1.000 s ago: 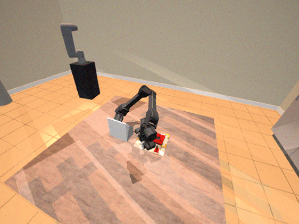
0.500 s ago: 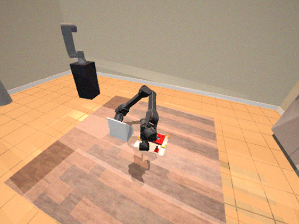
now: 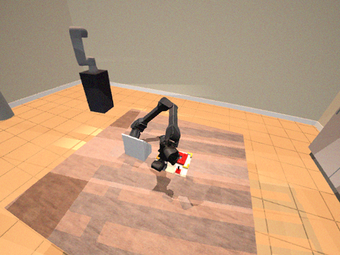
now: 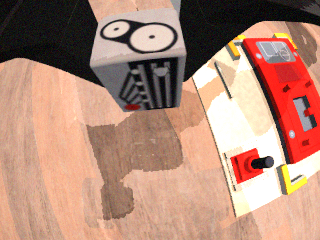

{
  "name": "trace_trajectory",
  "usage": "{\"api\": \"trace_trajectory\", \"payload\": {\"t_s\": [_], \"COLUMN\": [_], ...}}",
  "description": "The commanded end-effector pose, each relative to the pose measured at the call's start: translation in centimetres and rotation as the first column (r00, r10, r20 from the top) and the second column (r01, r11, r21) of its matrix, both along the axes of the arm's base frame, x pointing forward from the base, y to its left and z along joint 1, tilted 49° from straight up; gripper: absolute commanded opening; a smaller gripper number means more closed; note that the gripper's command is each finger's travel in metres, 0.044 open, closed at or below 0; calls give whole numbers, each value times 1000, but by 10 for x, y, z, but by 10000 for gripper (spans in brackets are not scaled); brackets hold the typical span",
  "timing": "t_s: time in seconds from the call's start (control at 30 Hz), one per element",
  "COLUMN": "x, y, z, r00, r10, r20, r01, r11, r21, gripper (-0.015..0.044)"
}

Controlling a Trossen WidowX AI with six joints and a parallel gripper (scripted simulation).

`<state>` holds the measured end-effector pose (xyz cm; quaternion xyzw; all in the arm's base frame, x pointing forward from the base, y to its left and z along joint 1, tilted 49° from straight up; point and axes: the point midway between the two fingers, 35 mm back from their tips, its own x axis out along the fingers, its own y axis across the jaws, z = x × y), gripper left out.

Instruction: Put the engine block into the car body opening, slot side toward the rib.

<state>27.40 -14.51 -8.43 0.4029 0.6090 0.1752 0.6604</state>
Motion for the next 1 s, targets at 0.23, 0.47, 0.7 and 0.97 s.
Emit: {"api": "trace_trajectory", "payload": {"t_s": [0.23,0.47,0.7,0.97], "x": [1,1,3,5], "y": [2,3,11,21], "z": [-1,-2,-9,-19], "r00": [935,841,778,775], "r10": [-232,-342,-391,-393], "r20": [-268,-418,-492,-495], "r01": [252,391,459,462], "r11": [967,920,888,886], "r21": [43,34,20,20], "gripper": [0,0,0,0]}}
